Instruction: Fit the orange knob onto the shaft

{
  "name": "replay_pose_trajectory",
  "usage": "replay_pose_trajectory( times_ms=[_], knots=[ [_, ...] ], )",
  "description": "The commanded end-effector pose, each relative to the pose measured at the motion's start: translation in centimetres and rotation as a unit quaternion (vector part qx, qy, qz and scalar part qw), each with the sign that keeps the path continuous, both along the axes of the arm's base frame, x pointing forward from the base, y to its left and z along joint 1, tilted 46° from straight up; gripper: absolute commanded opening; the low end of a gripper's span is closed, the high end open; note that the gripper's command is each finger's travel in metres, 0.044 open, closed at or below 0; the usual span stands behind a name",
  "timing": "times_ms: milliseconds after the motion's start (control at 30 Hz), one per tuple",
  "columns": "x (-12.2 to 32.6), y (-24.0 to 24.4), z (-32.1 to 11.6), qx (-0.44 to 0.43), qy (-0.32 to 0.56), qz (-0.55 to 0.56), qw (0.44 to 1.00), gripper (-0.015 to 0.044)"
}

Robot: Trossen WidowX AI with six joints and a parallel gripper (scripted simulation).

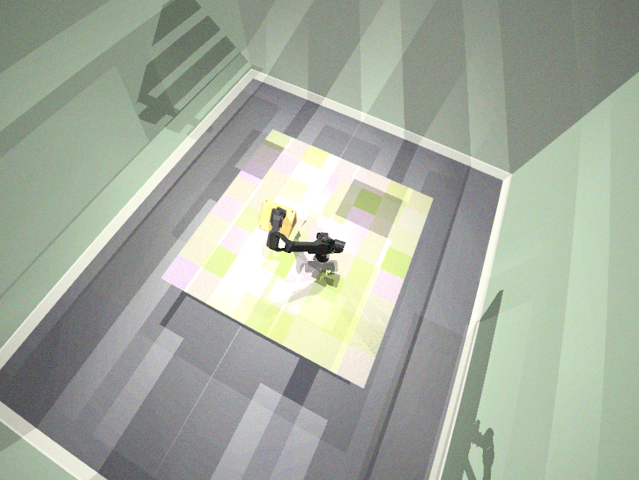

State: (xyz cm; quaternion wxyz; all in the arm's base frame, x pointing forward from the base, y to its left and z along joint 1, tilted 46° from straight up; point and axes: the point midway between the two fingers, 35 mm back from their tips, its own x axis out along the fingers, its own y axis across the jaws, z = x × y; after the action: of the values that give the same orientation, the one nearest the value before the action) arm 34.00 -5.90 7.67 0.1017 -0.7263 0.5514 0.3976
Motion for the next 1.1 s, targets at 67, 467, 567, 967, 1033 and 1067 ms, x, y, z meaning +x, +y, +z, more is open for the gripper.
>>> replay_pose_trajectory(
  times_ms=[67, 467, 567, 967, 1033, 1067],
  knots=[
    [0.03, -0.02, 0.0, 0.0, -0.005, -0.004, 1.0, 0.0],
    [0.03, -0.02, 0.0, 0.0, -0.005, -0.004, 1.0, 0.0],
    [-0.02, 0.43, 0.17, 0.0, 0.003, 0.004, 1.0, 0.0],
    [0.26, 0.54, 0.3, -0.002, 0.022, 0.022, 1.0, 0.0],
    [0.28, 0.47, 0.33, -0.002, 0.022, 0.022, 1.0, 0.0],
    [0.27, 0.43, 0.33, -0.002, 0.022, 0.022, 1.0, 0.0]
  ],
)
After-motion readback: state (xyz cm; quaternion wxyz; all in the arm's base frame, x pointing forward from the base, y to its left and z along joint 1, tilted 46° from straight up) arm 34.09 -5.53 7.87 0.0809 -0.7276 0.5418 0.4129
